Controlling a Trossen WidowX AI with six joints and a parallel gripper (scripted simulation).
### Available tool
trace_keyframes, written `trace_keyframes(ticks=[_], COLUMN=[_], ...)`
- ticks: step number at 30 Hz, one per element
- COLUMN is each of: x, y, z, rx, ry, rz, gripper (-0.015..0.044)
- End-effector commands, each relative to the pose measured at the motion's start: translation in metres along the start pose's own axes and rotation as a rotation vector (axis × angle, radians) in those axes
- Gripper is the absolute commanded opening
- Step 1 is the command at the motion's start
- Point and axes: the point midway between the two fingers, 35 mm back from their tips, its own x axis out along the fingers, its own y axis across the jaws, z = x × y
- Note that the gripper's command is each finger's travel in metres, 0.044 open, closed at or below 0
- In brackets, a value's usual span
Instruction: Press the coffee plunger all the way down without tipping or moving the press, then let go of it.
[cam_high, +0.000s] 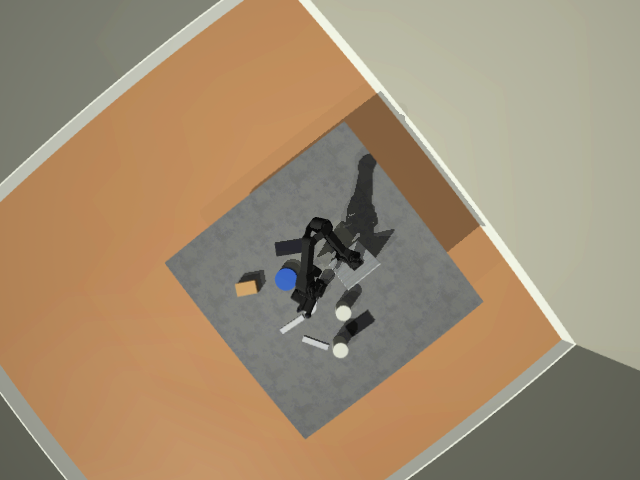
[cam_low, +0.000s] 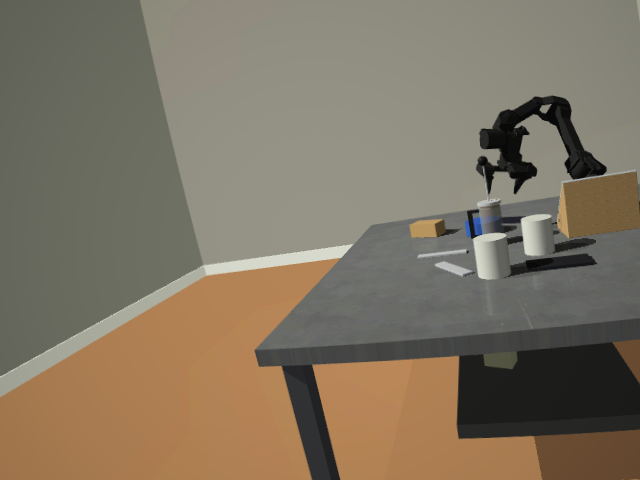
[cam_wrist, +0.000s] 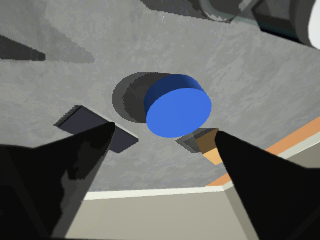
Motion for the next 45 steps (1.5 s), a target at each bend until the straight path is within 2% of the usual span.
trace_keyframes(ticks=[1,6,7,11,20,24,32,45], x=[-0.043,-0.089,-0.104,-0.125,-0.206,-0.199,-0.152,-0.143], y=[-0.032,-0.057,-0.061,-0.069,-0.080,-0.078,-0.068,-0.078], z=[0.005,0.019,0.023,0.028,0.043,0.046,0.063,0.064], rx=[0.437,0.820,0.813,1.040,1.815,1.830,1.830,1.830], ry=[-0.078,-0.212,-0.242,-0.326,-0.775,-0.787,-0.787,-0.787], rz=[-0.191,-0.347,-0.383,-0.437,-0.506,-0.503,-0.505,-0.501], gripper=[0.0440,0.0440,0.0440,0.0440,0.0440,0.0440,0.0440,0.0440])
